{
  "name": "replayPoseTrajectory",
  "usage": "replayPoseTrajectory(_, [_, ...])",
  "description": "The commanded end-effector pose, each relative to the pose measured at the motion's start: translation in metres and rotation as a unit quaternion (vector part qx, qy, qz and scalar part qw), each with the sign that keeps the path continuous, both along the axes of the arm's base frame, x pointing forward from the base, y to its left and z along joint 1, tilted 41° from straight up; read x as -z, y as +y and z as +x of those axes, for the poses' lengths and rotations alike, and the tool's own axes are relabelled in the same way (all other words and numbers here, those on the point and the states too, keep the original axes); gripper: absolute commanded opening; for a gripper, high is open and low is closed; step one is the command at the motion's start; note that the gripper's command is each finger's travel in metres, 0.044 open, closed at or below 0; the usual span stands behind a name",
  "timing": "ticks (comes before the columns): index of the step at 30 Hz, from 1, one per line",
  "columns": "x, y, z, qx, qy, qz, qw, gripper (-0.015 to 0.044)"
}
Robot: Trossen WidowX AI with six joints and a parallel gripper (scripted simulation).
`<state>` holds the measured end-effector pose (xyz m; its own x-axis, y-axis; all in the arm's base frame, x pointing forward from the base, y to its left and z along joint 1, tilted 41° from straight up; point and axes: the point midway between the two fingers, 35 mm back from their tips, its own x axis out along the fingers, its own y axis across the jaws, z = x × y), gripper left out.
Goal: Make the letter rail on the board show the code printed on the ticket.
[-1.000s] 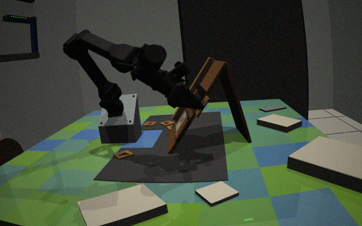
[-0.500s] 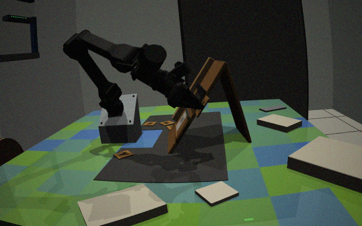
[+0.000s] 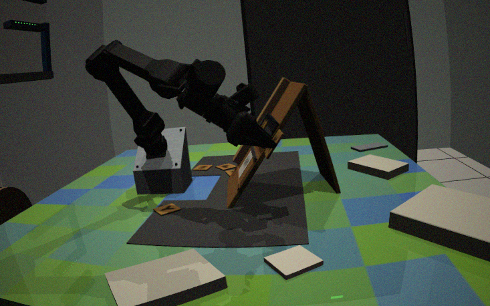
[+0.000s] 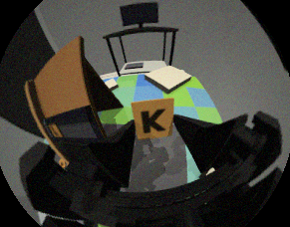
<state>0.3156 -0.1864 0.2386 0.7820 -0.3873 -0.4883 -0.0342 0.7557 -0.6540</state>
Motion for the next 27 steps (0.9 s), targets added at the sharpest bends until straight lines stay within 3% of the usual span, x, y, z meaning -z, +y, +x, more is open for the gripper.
replayPoseTrajectory(1, [-0.0017, 0.0007, 0.0009, -0.004, -0.002, -0.001, 1.000, 0.0000])
replayPoseTrajectory(27, [0.0036, 0.0039, -0.0001, -0.003, -0.002, -0.001, 1.000, 0.0000])
